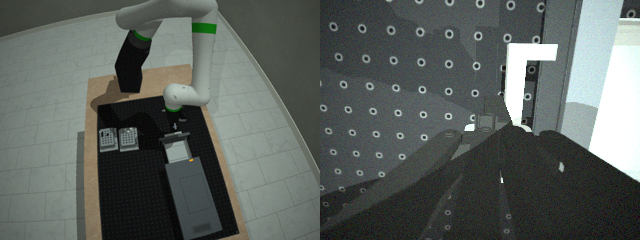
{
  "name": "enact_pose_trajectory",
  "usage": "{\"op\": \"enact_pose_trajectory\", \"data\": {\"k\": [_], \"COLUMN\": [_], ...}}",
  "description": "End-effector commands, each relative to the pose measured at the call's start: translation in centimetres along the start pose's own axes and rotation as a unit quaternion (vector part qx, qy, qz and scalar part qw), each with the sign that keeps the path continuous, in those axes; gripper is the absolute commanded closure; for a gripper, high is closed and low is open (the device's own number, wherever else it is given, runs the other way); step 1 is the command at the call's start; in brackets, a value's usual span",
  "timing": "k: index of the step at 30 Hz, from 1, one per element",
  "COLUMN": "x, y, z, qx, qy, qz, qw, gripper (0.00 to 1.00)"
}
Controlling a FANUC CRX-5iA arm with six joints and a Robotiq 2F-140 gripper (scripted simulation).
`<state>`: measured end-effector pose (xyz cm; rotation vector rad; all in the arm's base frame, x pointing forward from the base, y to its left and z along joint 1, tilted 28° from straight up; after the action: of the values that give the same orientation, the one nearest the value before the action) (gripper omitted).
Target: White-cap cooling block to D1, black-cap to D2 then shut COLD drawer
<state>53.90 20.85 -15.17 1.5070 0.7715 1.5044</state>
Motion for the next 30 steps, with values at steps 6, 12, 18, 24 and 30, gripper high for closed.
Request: {"op": "enact_pose_trajectory", "data": {"k": [6, 12, 18, 24, 30], "x": [0.1, 0.2, 0.3, 0.4, 0.5], "y": [0.1, 0.1, 0.1, 0.1, 0.1], "z": [1.0, 1.6, 2.4, 3.2, 3.7], "qx": [-0.001, -0.001, -0.001, -0.001, -0.001], "qy": [0.000, 0.000, 0.000, 0.000, 0.000], "qz": [0.000, 0.000, 0.000, 0.000, 0.000], "qw": [1.000, 1.000, 1.000, 1.000, 1.000], "gripper": [0.90, 0.90, 0.90, 0.90, 0.90]}}
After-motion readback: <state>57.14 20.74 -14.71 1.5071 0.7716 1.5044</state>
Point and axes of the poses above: the point where the finger pads meet when closed, its own y axis back along the fingers, its own z axis across the jaws, x = y × z, the point moved 6 cm from there along y, back along the fingers, and after that the axes turned 7 degrees about -y, right-handed, at the moved point
